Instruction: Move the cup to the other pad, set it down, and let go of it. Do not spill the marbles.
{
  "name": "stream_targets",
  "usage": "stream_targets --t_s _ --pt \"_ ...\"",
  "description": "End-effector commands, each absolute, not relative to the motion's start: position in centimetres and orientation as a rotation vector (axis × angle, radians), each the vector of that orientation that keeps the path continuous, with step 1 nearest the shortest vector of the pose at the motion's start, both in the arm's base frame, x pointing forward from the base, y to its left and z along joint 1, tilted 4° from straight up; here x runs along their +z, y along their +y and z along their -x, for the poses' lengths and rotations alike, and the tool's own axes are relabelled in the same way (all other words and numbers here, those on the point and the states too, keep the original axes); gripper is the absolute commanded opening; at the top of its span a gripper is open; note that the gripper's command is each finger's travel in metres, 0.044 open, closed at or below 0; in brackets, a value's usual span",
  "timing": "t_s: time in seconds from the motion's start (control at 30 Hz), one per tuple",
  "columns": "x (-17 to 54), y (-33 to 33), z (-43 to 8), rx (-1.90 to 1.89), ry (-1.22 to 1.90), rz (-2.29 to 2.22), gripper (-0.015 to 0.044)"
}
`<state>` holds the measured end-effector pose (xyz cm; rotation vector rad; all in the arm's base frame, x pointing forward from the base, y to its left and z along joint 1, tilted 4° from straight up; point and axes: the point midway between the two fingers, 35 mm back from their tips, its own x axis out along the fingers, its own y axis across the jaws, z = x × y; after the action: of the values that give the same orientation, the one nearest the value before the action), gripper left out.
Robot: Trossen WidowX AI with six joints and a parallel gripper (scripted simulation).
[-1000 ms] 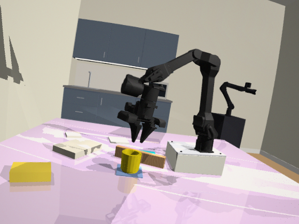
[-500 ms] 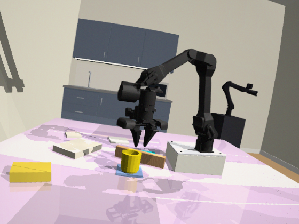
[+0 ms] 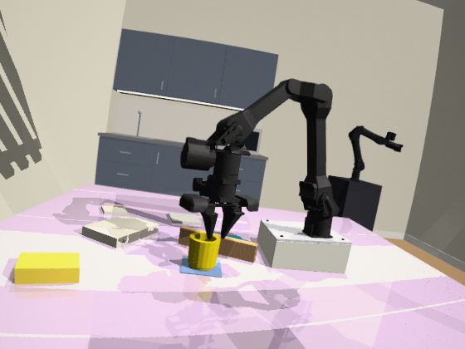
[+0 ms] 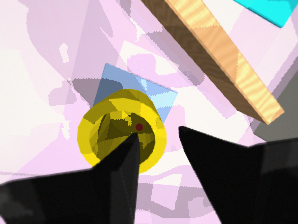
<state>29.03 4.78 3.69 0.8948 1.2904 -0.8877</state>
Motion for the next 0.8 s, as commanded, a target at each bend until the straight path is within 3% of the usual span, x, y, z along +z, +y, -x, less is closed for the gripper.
stream_targets --t_s 0.0,0.77 --pt "3.1 4.7 -29.1 -0.889 1.289 -0.893 0.0166" --pt "0.5 4.6 -29.1 -0.891 1.291 -0.896 0.0147"
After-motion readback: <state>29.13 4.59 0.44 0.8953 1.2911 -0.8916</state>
